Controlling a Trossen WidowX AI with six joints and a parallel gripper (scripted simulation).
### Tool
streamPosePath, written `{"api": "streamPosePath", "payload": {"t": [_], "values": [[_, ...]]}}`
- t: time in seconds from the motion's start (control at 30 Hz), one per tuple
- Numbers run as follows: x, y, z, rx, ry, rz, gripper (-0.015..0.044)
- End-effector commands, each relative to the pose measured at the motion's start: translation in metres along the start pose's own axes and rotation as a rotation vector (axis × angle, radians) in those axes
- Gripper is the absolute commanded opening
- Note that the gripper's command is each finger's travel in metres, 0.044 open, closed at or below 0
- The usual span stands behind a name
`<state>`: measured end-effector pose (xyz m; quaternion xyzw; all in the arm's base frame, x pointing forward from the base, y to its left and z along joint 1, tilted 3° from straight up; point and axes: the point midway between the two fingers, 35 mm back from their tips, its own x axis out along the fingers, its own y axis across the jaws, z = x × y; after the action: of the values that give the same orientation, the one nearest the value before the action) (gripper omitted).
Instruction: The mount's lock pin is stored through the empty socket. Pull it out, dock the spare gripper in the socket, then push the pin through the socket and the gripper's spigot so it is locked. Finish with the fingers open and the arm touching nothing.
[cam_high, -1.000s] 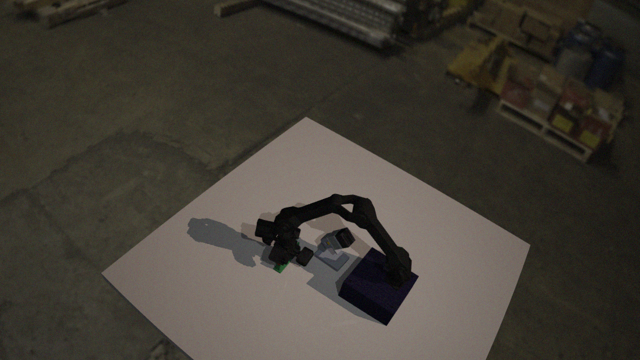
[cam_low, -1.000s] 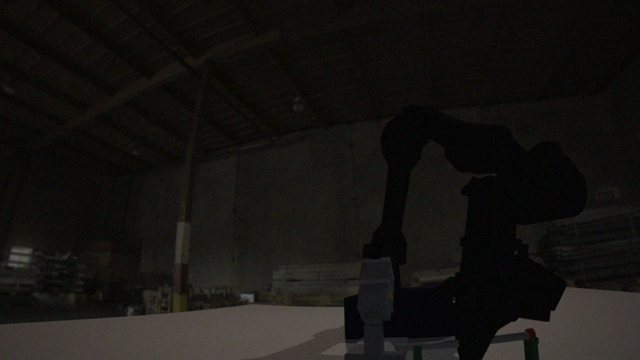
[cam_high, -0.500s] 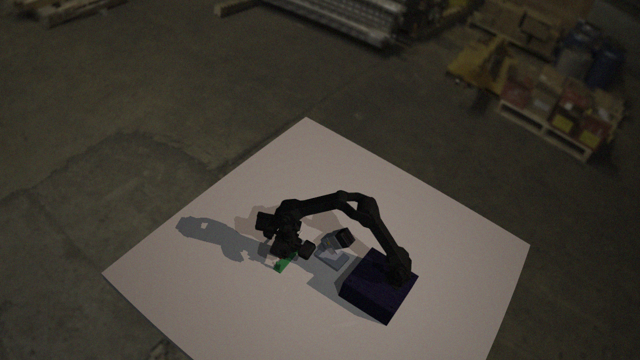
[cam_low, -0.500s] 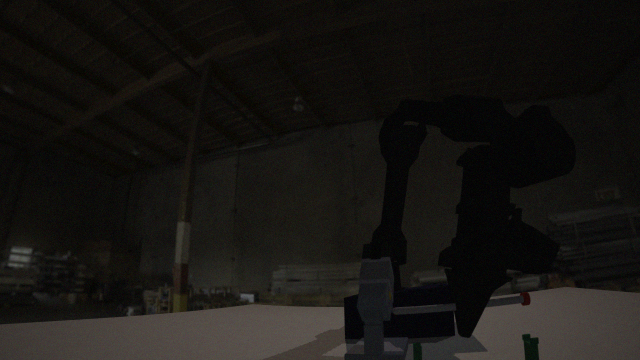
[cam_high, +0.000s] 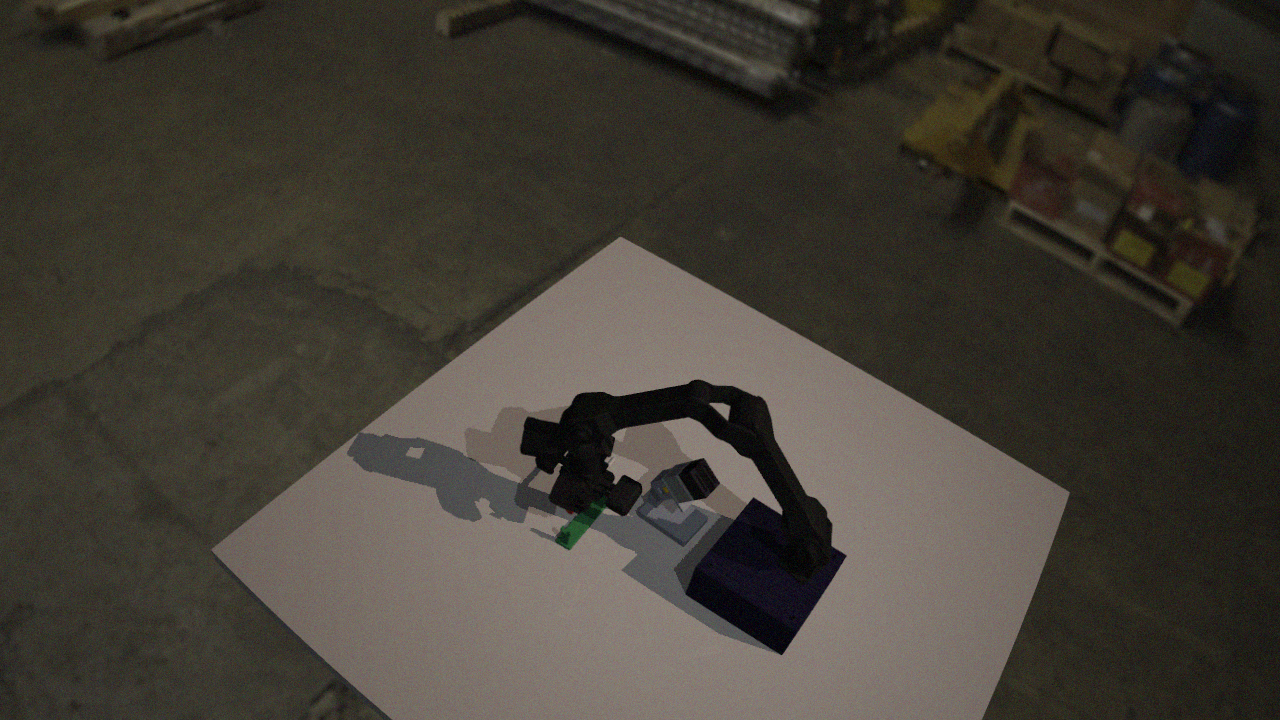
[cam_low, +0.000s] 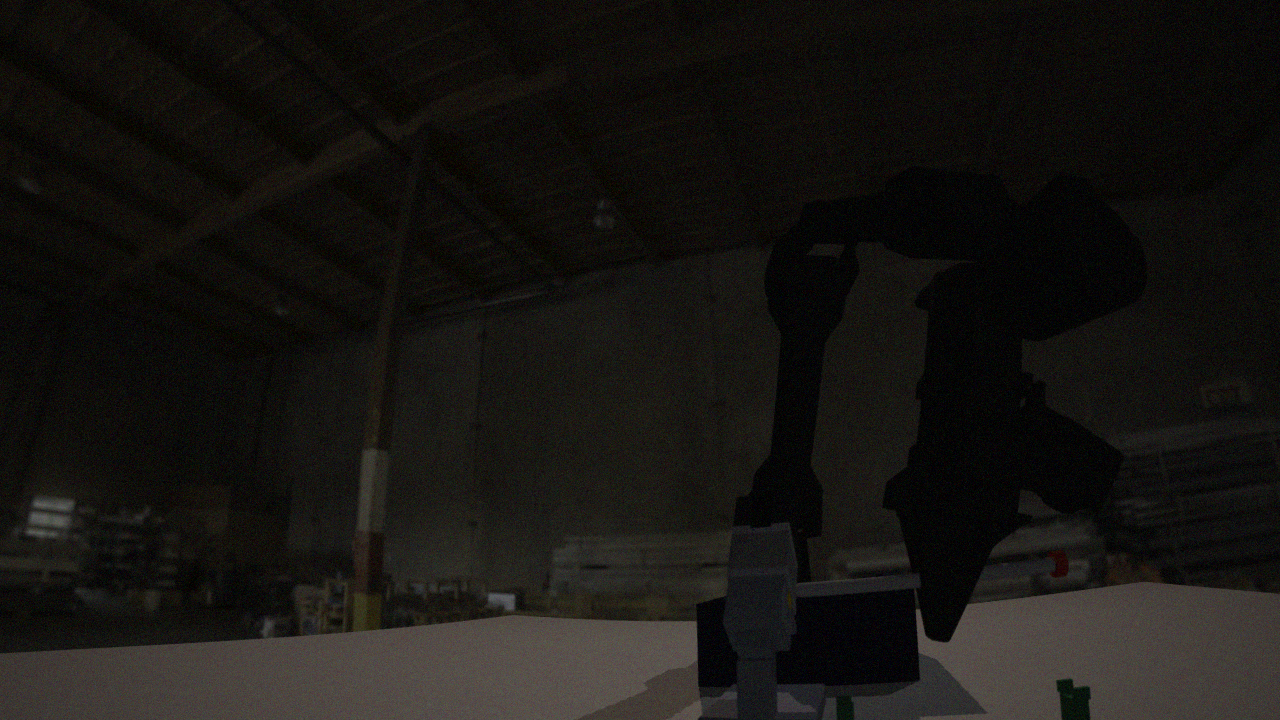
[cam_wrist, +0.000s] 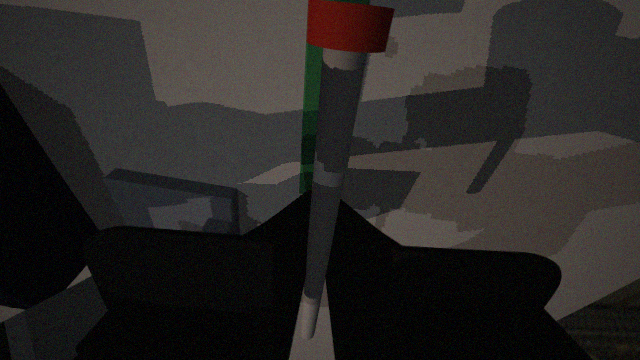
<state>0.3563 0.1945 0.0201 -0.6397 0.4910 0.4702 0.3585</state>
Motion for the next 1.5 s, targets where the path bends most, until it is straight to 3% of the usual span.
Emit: {"api": "streamPosePath", "payload": {"t": [0.0,1.2,1.47], "values": [[0.001,0.000,0.000,0.010,0.000,0.003,0.0000],[-0.025,0.091,0.004,0.099,-0.009,0.030,0.0000],[-0.011,0.092,0.008,0.101,-0.010,0.034,0.0000]]}}
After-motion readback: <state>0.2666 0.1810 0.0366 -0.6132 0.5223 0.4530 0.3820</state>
